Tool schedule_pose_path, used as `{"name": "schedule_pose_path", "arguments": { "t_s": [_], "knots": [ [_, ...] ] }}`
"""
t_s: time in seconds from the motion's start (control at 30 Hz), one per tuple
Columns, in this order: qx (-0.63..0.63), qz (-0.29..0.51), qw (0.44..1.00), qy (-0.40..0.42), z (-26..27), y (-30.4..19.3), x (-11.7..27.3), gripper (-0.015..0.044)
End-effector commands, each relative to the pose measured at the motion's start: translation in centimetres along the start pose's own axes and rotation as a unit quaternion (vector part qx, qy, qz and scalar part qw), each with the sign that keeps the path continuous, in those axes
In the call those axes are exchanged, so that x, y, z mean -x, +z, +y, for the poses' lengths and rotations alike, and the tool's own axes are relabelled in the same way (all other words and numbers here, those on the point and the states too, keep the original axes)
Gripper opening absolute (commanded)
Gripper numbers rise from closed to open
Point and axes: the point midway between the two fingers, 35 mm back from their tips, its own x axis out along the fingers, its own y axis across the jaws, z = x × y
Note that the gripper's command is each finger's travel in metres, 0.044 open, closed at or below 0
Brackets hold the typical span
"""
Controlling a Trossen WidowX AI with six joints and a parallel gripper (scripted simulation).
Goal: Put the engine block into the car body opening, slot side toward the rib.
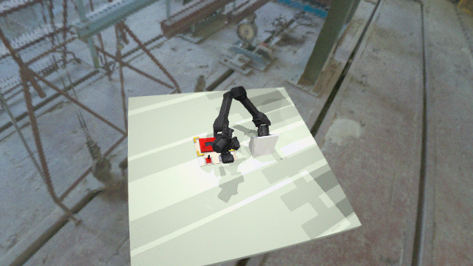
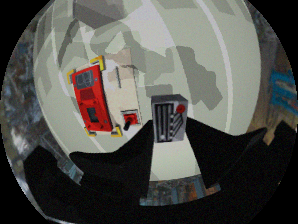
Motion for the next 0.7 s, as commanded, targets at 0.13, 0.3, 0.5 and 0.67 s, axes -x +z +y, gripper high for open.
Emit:
{"name": "schedule_pose_path", "arguments": {
  "t_s": [0.13, 0.3, 0.5, 0.67],
  "knots": [
    [-0.125, -0.001, 0.992, -0.012, 1.6, -1.0, -0.3, 0.0000],
    [-0.209, -0.002, 0.978, -0.015, 2.5, -1.5, -0.7, 0.0000],
    [-0.307, -0.004, 0.951, -0.018, 3.7, -2.1, -1.1, 0.0000],
    [-0.388, -0.006, 0.922, -0.020, 4.7, -2.5, -1.5, 0.0000]
  ]
}}
